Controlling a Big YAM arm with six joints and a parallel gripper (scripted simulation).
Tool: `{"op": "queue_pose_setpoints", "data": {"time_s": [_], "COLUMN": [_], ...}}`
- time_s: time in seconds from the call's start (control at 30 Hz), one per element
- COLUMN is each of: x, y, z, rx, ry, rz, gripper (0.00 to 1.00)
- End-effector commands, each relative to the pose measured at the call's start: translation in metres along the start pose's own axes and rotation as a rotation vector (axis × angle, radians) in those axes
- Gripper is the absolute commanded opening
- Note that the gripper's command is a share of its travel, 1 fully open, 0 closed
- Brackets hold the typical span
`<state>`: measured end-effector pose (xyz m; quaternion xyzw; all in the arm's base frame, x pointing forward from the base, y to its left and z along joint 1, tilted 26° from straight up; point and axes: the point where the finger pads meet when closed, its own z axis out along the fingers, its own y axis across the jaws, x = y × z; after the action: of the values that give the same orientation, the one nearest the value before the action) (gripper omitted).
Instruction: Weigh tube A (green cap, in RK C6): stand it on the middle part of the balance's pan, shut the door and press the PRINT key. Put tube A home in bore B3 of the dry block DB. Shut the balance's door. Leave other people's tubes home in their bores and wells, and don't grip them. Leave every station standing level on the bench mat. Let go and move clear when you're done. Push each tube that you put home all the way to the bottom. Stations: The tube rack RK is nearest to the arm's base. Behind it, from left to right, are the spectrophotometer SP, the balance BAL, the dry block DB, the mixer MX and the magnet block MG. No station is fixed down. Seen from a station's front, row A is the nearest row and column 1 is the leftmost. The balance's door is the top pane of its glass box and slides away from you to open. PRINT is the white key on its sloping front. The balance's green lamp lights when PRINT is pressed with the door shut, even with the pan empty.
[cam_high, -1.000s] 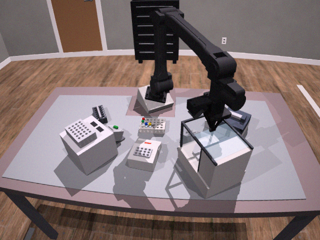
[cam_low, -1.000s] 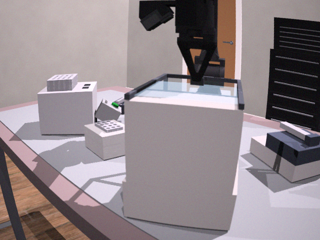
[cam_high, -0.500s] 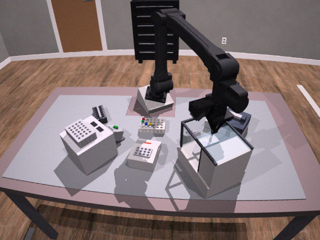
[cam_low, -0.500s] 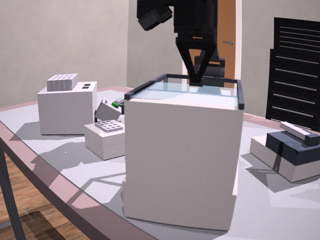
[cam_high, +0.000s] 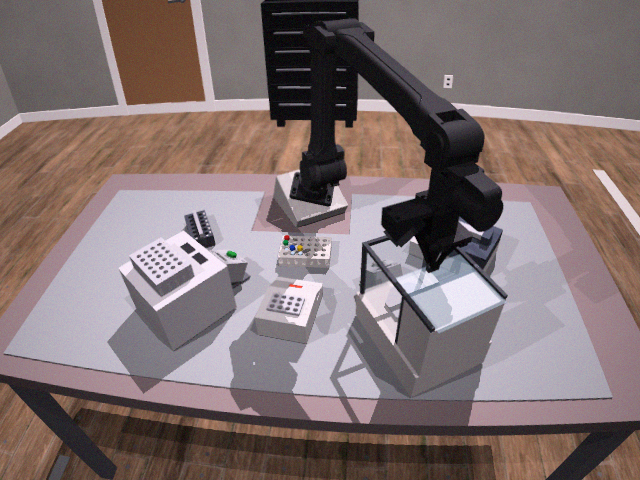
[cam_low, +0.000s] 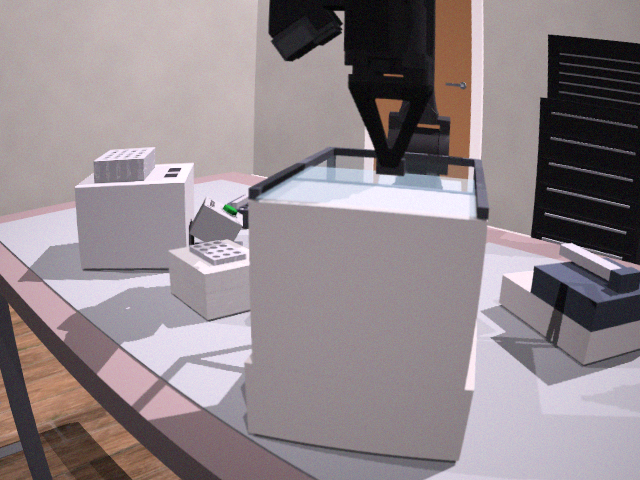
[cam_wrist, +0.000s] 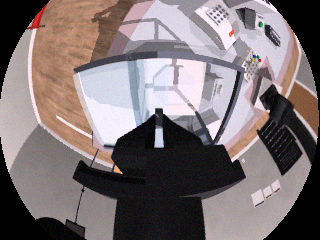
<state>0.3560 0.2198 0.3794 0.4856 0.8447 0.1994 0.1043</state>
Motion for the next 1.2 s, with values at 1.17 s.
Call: {"op": "queue_pose_setpoints", "data": {"time_s": [1.17], "x": [-0.001], "y": [0.047], "z": [-0.015], "rx": [-0.054], "ry": [0.006], "rz": [-0.004], "gripper": [0.06]}}
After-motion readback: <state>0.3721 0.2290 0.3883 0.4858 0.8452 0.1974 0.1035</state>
